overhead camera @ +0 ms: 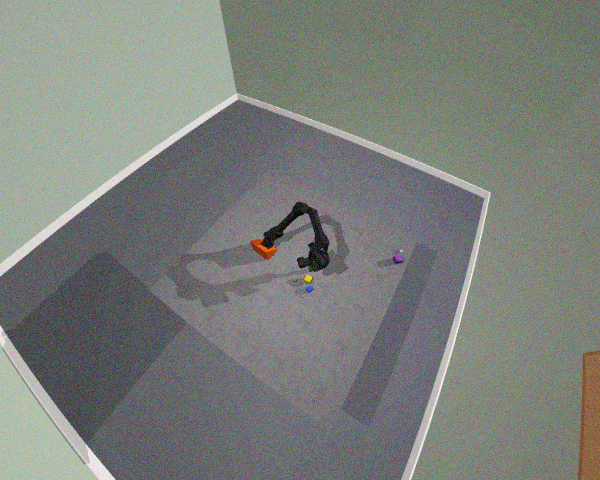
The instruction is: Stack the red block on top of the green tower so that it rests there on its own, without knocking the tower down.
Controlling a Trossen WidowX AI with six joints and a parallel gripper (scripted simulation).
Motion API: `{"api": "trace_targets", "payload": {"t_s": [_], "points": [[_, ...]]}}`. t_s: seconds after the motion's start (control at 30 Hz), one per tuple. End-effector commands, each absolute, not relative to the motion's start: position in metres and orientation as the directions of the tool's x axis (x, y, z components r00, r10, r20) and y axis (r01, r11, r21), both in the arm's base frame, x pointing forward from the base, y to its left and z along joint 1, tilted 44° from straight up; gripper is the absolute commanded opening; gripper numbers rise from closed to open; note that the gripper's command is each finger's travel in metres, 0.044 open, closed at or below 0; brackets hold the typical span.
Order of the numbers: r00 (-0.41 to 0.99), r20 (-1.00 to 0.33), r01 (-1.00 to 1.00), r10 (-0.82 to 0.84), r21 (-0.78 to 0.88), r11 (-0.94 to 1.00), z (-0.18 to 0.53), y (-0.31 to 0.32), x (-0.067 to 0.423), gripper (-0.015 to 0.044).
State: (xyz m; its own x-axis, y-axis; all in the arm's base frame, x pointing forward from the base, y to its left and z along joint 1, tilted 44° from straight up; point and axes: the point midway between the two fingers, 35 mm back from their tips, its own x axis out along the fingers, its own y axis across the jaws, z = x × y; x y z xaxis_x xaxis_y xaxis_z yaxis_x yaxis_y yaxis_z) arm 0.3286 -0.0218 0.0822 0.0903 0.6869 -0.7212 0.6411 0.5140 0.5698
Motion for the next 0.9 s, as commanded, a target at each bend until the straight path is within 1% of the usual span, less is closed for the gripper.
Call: {"api": "trace_targets", "payload": {"t_s": [0.0, 0.83, 0.87], "points": [[0.093, -0.719, 0.648, 0.689, 0.569, 0.506, 0.0786, -0.0189, 0.3282, 0.0], [0.093, -0.719, 0.648, 0.689, 0.569, 0.506, 0.0795, -0.0199, 0.3283, 0.0], [0.09, -0.72, 0.644, 0.688, 0.569, 0.511, 0.078, -0.0189, 0.3279, 0.0026]]}}
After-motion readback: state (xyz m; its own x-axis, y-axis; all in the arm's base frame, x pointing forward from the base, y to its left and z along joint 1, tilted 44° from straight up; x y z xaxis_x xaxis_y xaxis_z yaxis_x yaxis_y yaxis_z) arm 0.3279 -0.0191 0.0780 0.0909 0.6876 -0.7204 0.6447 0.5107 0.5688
